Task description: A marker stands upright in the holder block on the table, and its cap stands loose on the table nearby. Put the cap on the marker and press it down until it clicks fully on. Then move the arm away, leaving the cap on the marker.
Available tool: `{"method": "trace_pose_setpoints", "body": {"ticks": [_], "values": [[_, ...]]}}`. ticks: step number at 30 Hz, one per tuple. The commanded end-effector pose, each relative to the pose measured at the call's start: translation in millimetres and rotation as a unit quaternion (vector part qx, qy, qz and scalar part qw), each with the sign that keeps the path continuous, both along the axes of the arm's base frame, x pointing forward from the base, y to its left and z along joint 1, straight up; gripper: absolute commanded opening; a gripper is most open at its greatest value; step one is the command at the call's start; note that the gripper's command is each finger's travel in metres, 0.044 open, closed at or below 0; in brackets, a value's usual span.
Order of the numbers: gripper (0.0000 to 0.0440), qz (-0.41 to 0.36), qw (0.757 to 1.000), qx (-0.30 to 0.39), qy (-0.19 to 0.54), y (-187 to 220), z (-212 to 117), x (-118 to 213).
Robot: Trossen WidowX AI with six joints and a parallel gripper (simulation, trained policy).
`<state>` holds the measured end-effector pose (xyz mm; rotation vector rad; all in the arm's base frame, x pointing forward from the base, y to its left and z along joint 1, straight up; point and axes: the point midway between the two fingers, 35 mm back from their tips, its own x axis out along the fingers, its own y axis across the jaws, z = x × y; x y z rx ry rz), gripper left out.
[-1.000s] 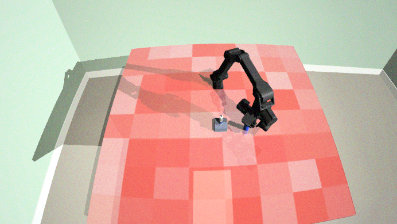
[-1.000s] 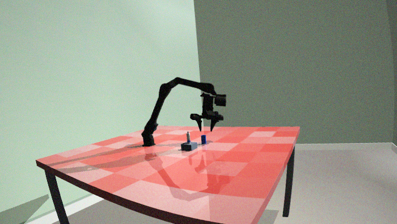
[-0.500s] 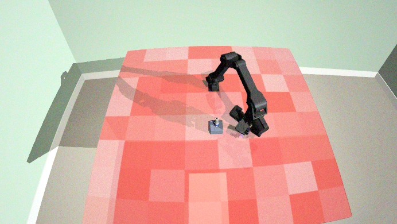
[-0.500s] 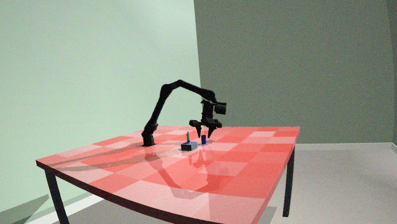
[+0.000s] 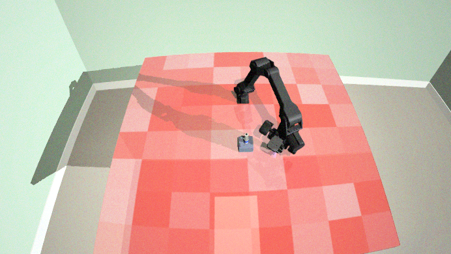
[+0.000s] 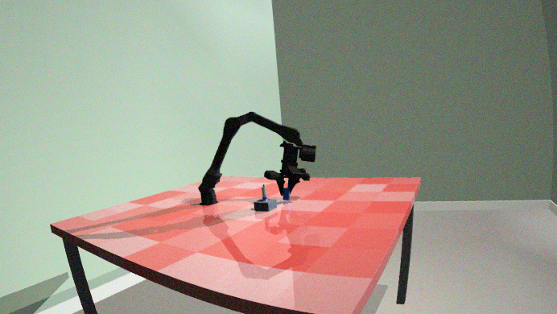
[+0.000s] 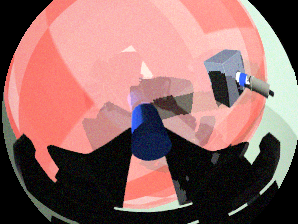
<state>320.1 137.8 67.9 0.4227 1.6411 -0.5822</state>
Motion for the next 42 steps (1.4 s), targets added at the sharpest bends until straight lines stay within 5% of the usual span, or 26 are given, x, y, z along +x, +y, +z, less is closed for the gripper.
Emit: {"method": "trace_pose_setpoints", "body": {"ticks": [1,23,42], "values": [[0.0084,0.005,1.0,0.002,-0.017,-2.3,11.4,4.8],[0.0074,-0.01,0.999,0.018,-0.049,-59.2,85.4,9.7],[0.0039,-0.051,0.998,0.021,-0.027,-129.7,106.8,-13.9]]}}
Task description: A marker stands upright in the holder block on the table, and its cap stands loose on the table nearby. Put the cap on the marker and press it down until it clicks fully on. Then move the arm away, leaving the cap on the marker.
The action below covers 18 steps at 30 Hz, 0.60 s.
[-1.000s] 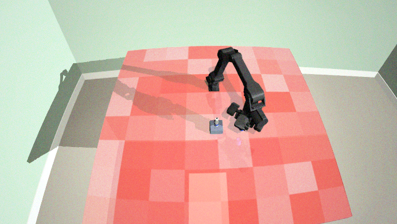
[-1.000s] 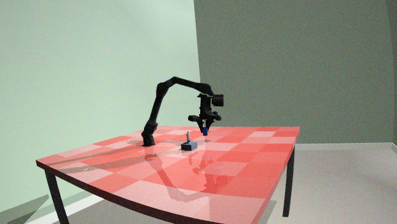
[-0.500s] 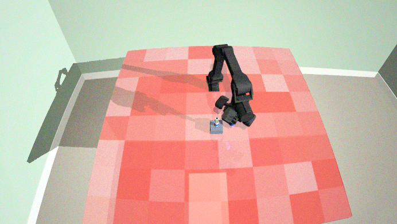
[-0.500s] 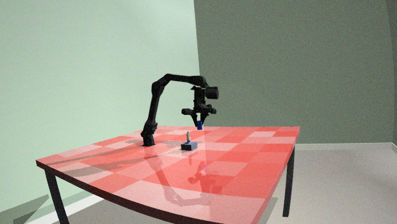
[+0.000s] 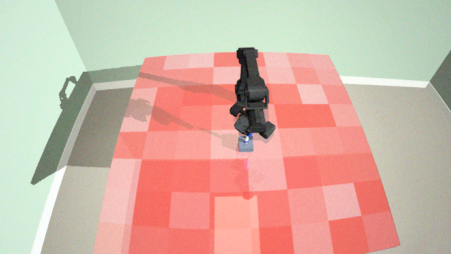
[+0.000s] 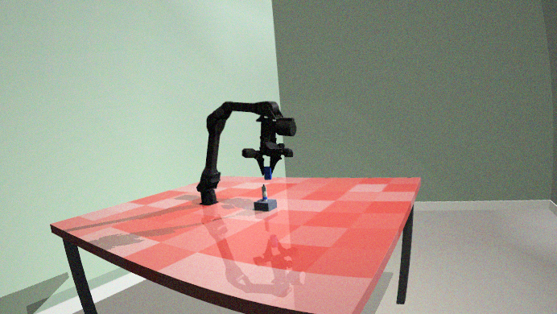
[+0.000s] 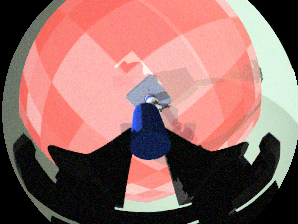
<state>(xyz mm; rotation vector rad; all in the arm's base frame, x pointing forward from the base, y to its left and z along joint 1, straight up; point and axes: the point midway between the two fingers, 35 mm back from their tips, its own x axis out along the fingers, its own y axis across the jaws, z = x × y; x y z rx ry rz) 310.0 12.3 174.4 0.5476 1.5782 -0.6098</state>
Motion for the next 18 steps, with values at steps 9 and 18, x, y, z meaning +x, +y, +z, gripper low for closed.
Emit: {"method": "trace_pose_setpoints", "body": {"ticks": [9,18], "values": [[0.002,0.0,1.0,0.009,0.013,-8.3,-5.5,-10.4],[0.0009,0.006,1.0,0.012,0.024,-8.2,-22.1,-13.9]]}}
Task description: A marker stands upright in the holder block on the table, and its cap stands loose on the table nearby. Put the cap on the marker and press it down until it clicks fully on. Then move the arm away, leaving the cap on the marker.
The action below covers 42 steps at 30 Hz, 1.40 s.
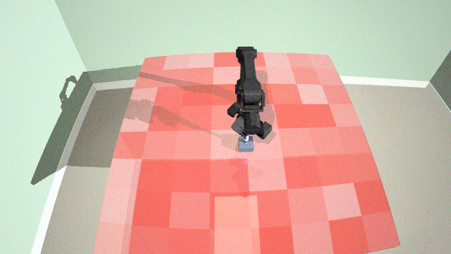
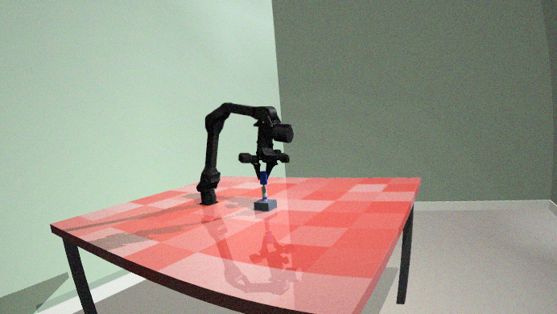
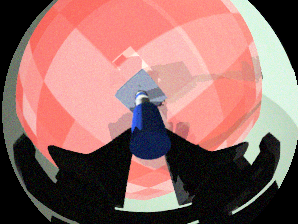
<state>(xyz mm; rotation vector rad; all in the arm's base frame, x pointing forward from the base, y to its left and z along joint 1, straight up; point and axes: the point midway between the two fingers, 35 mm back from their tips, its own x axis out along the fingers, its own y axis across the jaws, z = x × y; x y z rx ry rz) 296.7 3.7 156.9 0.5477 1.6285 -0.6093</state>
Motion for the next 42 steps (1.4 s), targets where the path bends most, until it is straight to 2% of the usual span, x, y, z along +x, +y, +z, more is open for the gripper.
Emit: {"method": "trace_pose_setpoints", "body": {"ticks": [1,17,29,30,42], "values": [[0.0008,0.005,1.0,0.003,0.003,0.4,-6.6,-1.0],[0.0,0.035,0.999,0.018,0.025,0.3,-48.2,-8.2],[0.0006,0.056,0.998,0.021,0.024,0.3,-64.1,-9.3],[0.0032,0.056,0.998,0.021,0.025,0.1,-64.6,-9.6],[0.0048,0.085,0.996,0.017,0.014,-4.4,-74.8,-8.0]]}}
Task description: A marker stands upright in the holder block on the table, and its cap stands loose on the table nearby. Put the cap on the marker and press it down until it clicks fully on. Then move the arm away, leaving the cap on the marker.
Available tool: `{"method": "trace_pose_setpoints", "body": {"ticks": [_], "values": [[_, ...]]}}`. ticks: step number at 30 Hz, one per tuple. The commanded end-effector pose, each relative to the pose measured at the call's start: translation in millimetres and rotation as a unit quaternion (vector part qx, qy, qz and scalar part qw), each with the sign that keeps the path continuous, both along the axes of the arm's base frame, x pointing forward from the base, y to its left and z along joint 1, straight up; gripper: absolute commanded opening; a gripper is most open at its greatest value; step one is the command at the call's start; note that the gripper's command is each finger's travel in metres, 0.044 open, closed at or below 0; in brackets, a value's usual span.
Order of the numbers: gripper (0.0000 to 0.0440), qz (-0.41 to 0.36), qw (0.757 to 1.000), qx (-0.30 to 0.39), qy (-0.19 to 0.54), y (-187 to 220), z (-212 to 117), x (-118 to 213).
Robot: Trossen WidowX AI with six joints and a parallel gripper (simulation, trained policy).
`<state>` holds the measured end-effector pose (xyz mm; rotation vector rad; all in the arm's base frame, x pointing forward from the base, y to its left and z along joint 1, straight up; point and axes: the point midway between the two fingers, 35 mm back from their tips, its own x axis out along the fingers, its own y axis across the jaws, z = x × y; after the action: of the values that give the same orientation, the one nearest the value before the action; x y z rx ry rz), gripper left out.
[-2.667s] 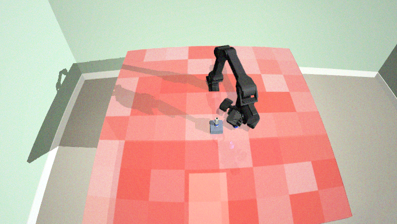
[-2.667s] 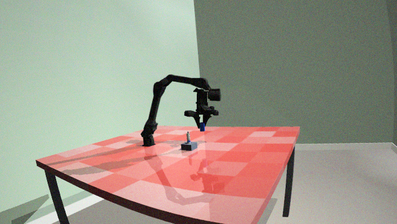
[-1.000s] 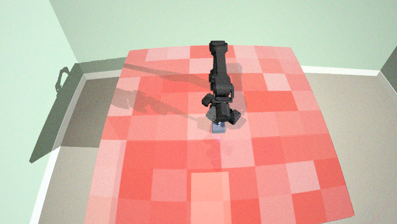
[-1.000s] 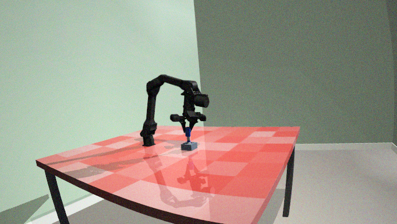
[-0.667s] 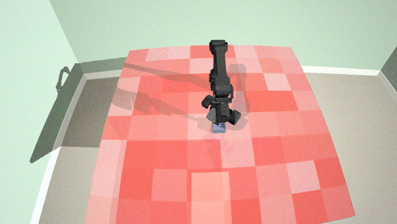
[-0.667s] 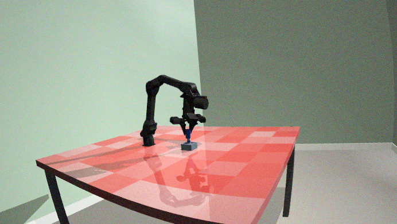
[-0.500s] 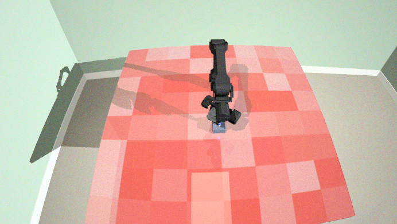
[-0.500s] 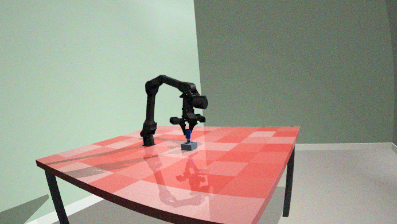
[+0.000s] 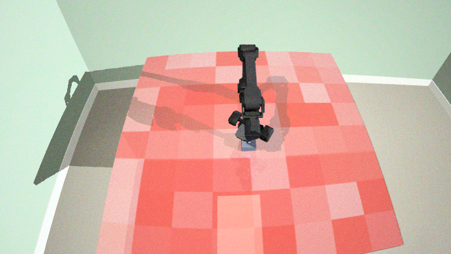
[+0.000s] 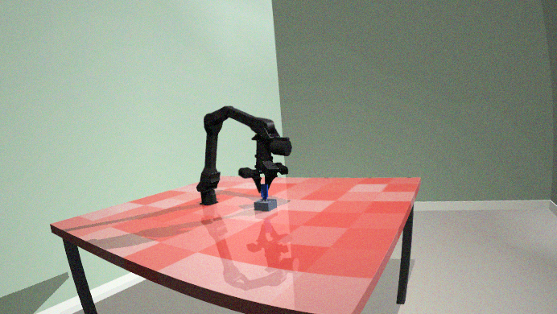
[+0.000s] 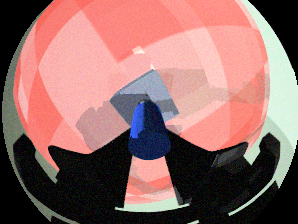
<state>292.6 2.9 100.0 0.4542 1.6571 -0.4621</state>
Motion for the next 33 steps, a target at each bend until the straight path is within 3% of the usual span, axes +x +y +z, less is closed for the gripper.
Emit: {"method": "trace_pose_setpoints", "body": {"ticks": [1,33], "values": [[0.0049,0.013,1.0,-0.006,0.019,-4.0,-18.7,-3.8],[0.0103,0.033,0.999,-0.009,0.014,-7.7,-22.2,-3.3]]}}
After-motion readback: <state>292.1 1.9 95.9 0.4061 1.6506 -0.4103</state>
